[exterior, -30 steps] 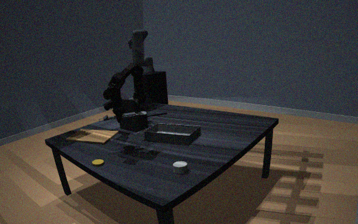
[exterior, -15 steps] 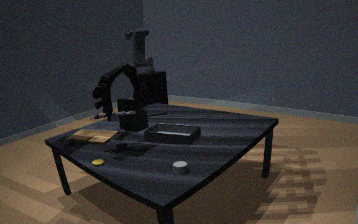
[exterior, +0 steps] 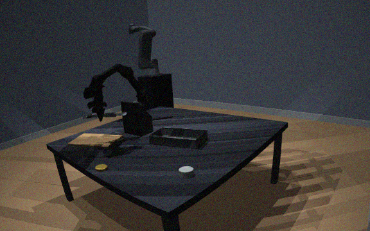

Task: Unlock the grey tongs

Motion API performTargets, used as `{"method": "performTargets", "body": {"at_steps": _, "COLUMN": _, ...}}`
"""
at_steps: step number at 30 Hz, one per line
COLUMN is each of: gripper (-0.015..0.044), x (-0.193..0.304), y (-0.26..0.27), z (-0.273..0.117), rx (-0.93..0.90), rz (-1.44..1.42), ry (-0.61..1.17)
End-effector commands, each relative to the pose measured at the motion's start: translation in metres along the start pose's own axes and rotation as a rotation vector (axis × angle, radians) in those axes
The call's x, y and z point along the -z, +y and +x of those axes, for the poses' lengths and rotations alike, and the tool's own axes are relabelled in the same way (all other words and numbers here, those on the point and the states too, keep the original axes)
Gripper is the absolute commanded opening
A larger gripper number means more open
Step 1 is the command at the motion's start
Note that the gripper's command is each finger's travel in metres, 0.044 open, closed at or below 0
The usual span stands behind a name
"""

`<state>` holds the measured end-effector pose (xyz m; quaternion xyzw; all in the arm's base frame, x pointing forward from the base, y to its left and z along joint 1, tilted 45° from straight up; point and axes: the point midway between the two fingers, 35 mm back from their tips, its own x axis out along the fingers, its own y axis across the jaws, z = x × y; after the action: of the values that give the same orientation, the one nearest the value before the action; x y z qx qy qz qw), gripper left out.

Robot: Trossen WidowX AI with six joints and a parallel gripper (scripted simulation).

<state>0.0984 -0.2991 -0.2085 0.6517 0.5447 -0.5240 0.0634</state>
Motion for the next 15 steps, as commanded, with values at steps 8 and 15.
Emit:
{"method": "performTargets", "body": {"at_steps": 8, "gripper": -0.015, "x": -0.054, "y": -0.054, "z": -0.003, "rx": 0.001, "rz": 0.132, "ry": -0.016}}
{"method": "performTargets", "body": {"at_steps": 15, "gripper": -0.015, "x": -0.085, "y": -0.095, "z": 0.003, "rx": 0.013, "rz": 0.223, "ry": -0.013}}
